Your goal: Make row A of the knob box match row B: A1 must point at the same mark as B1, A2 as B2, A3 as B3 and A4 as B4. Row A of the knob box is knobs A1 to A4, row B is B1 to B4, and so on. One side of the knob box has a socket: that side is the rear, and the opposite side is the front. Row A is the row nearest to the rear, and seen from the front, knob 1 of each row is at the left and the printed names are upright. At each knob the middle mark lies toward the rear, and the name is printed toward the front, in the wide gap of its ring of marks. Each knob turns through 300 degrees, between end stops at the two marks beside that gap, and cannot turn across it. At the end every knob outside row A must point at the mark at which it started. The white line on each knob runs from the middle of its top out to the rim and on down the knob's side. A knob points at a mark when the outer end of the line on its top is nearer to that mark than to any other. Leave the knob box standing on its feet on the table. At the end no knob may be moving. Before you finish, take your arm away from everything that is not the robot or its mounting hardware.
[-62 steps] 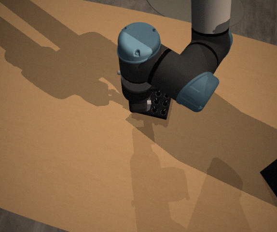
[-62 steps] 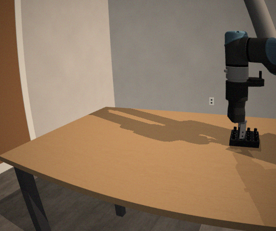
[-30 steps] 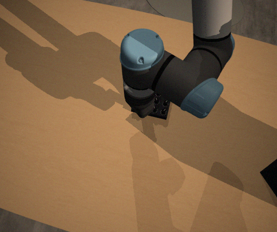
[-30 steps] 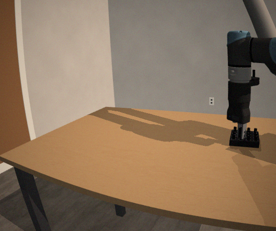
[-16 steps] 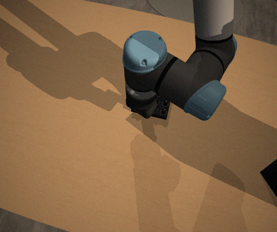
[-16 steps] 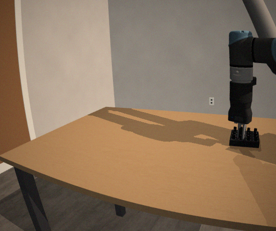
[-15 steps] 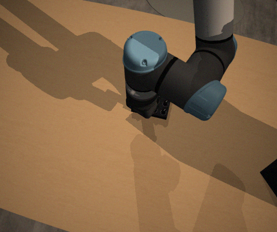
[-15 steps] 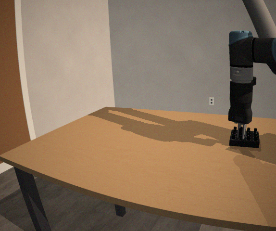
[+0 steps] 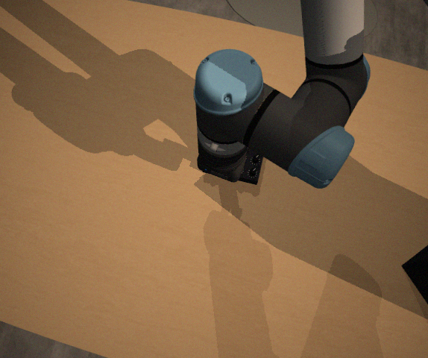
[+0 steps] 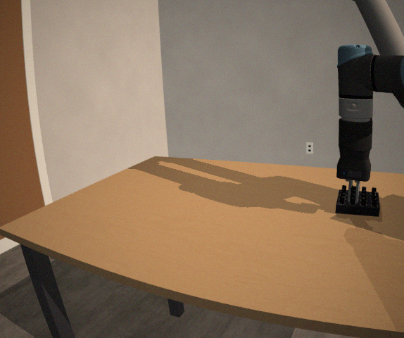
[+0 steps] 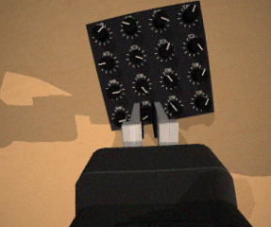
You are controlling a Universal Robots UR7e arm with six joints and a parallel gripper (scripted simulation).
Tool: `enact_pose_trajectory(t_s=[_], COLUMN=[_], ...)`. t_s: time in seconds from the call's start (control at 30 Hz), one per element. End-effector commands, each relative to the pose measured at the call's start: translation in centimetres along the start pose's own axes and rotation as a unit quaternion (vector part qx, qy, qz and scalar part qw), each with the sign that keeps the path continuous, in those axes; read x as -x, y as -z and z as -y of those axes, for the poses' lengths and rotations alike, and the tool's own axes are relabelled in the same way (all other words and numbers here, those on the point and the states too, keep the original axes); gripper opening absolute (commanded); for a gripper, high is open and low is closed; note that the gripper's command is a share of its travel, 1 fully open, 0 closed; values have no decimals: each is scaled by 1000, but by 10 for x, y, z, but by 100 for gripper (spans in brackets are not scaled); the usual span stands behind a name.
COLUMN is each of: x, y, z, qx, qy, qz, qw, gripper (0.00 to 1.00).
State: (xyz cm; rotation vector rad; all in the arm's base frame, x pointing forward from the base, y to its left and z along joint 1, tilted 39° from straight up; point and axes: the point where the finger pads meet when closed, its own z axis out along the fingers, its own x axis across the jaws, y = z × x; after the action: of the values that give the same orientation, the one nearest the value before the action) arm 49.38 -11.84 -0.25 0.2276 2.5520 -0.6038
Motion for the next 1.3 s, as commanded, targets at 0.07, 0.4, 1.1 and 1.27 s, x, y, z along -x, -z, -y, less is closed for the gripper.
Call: enact_pose_trajectory(t_s=[0.07, 0.4, 1.1, 1.27], x=[0, 0, 0, 0], y=[0, 0, 0, 0], z=[0, 0, 0, 0], qx=[0, 0, 0, 0], qy=[38, 70, 93, 93], qz=[1, 1, 1, 1], qw=[999, 998, 996, 996], gripper=[30, 30, 30, 30])
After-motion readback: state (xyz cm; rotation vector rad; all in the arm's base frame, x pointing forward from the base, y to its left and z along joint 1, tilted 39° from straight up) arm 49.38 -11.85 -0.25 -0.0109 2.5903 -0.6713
